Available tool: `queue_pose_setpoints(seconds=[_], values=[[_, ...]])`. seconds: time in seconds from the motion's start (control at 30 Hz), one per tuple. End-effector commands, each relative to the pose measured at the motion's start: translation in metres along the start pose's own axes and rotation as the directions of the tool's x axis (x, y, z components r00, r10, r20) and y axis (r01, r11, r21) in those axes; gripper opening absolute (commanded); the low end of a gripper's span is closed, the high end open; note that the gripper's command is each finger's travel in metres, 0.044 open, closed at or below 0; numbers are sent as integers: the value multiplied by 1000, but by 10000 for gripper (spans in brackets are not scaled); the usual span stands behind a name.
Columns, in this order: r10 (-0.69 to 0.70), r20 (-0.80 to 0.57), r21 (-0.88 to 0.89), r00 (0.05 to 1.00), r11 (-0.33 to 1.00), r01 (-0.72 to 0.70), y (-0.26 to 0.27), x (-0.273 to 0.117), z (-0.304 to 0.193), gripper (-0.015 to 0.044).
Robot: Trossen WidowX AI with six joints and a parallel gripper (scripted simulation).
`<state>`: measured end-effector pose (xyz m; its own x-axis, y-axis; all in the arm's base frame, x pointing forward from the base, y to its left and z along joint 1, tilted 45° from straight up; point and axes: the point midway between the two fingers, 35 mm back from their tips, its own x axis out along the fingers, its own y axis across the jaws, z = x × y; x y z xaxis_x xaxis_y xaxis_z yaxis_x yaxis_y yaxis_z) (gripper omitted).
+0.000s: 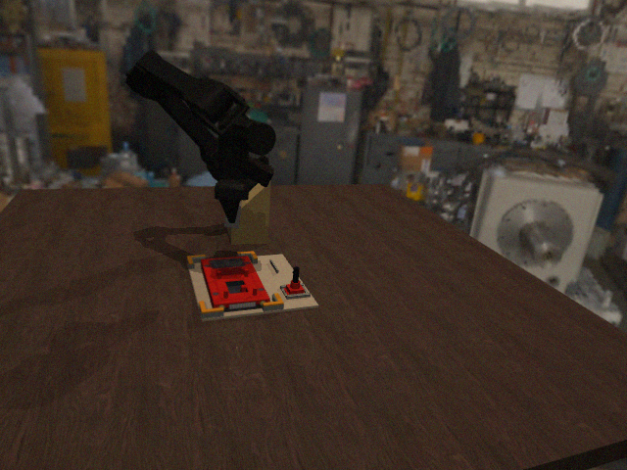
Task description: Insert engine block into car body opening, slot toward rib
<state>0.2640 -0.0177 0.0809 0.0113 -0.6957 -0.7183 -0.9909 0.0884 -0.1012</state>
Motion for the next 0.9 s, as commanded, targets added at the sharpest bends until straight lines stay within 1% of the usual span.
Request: queue_pose_setpoints(seconds=[0.0,0.2,0.4,0.63,0.87], values=[[-4,-4,143,1000,990,5,0,2,-1,0],[-5,-5,324,1000,946,6,0,4,-1,0],[-5,-5,494,1000,870,6,0,6,-1,0],[-5,-5,670,1000,743,7,0,9,-1,0],[-5,-6,814,1000,581,7,0,11,-1,0]])
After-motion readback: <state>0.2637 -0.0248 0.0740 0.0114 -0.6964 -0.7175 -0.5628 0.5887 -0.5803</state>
